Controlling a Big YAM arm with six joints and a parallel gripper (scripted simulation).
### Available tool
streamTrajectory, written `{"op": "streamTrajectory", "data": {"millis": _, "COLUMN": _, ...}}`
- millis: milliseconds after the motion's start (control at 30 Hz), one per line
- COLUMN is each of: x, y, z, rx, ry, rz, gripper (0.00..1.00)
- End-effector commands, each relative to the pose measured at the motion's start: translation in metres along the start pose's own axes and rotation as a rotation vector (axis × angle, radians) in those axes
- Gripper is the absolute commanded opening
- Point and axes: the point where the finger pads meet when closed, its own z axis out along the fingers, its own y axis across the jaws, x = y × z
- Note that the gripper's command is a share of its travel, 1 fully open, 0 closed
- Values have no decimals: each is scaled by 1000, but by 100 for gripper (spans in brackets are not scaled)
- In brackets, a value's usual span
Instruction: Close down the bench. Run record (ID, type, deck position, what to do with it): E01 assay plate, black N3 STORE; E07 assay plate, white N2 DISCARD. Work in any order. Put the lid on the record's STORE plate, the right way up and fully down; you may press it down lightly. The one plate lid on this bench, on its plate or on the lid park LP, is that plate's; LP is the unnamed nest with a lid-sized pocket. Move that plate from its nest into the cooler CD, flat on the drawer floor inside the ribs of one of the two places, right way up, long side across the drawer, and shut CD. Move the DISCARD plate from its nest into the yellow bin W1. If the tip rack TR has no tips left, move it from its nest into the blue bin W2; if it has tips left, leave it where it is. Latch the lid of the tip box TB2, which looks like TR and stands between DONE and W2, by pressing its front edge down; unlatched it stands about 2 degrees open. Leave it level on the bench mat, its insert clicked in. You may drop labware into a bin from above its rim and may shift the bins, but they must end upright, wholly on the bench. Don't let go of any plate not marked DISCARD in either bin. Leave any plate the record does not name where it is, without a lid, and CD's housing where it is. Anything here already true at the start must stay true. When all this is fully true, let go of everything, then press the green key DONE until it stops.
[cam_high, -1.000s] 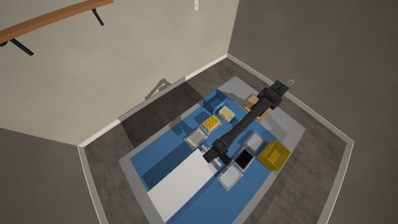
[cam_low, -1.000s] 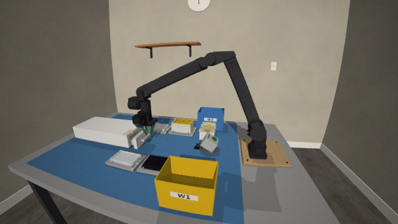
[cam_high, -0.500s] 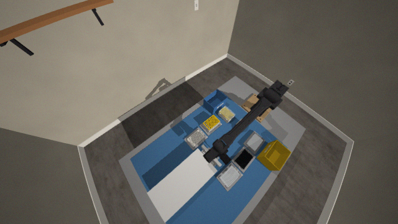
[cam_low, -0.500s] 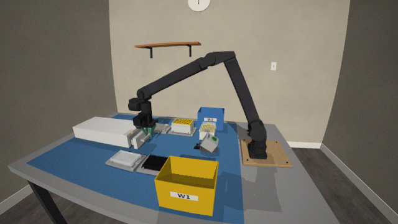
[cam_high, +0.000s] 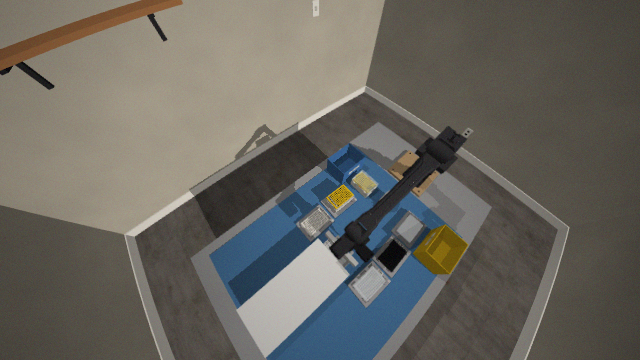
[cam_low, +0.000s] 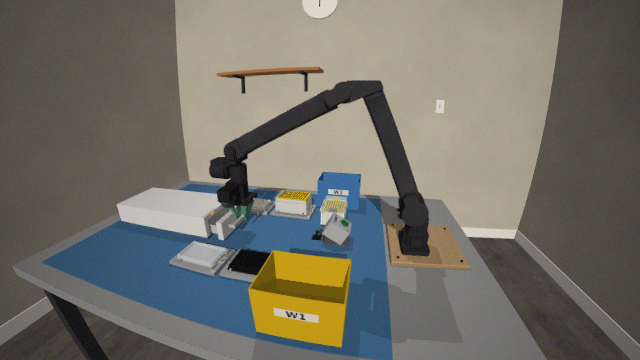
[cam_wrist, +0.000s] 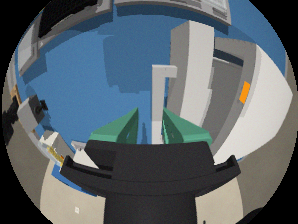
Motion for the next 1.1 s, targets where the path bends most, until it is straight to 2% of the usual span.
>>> {"op": "streamTrajectory", "data": {"millis": 0, "x": -4, "y": 5, "z": -19, "rx": 16, "ry": -4, "rz": 6, "gripper": 30}}
{"op": "streamTrajectory", "data": {"millis": 67, "x": -4, "y": 8, "z": -4, "rx": -13, "ry": -4, "rz": 7, "gripper": 30}}
{"op": "streamTrajectory", "data": {"millis": 100, "x": -4, "y": 8, "z": -2, "rx": -16, "ry": -4, "rz": 7, "gripper": 30}}
{"op": "streamTrajectory", "data": {"millis": 1067, "x": -4, "y": 8, "z": -2, "rx": -16, "ry": -4, "rz": 7, "gripper": 30}}
